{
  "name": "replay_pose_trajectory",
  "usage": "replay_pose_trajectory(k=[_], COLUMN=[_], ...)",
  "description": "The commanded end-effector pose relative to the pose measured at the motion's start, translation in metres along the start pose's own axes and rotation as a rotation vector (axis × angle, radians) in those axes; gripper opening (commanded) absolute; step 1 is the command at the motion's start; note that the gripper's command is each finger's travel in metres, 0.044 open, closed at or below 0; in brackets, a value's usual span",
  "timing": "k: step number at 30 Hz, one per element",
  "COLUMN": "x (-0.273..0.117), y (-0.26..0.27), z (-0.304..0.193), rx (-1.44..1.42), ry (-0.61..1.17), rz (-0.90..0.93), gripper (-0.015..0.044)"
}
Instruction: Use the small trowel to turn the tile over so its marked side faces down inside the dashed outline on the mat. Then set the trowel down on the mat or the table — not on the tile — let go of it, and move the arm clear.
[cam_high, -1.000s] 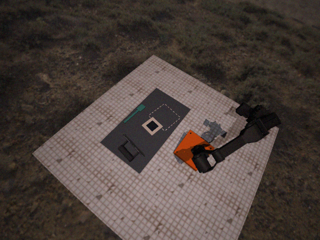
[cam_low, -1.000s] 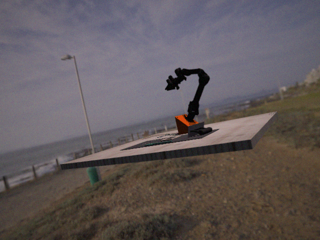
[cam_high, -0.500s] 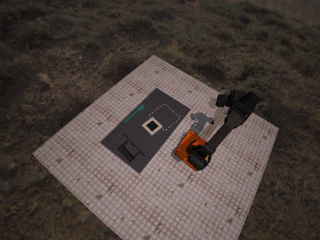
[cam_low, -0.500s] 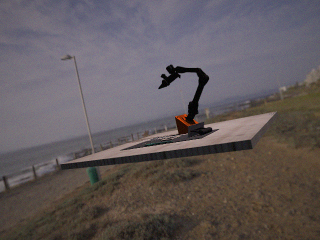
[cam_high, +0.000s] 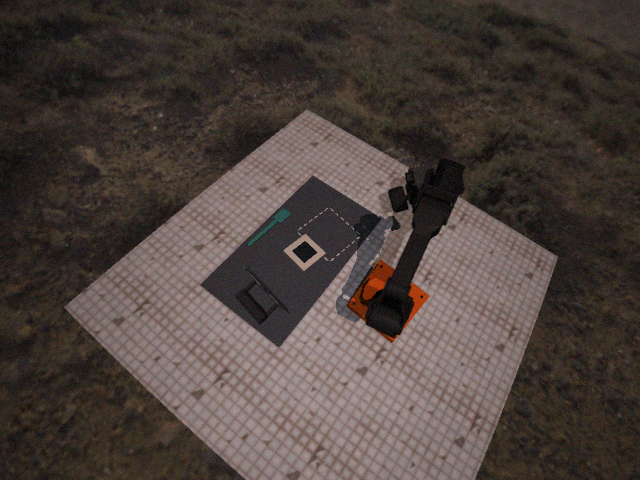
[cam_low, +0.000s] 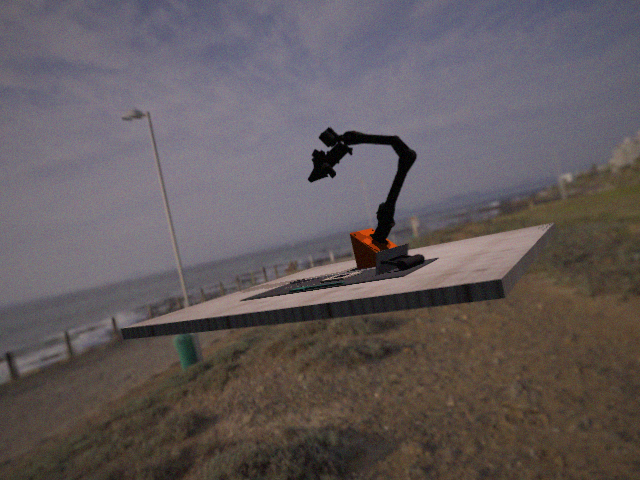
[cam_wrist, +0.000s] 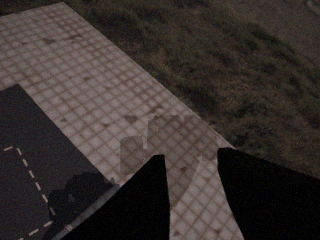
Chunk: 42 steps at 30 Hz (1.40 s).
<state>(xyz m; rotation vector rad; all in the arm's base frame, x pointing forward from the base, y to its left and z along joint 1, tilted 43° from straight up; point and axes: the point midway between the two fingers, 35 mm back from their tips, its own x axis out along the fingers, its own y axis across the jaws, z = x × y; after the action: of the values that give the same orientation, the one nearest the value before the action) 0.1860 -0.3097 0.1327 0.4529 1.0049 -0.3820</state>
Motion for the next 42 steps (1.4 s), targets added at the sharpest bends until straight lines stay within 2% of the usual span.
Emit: replay_pose_trajectory(k=[1, 23, 42], x=[0.004, 0.019, -0.002], y=[0.029, 0.198, 0.344], z=[0.01, 0.014, -0.04], rx=[-0.084, -0.596, -1.15], ry=[0.0, 0.066, 0.095], rz=[0.043, 0.313, 0.664], gripper=[0.01, 0.01, 0.01])
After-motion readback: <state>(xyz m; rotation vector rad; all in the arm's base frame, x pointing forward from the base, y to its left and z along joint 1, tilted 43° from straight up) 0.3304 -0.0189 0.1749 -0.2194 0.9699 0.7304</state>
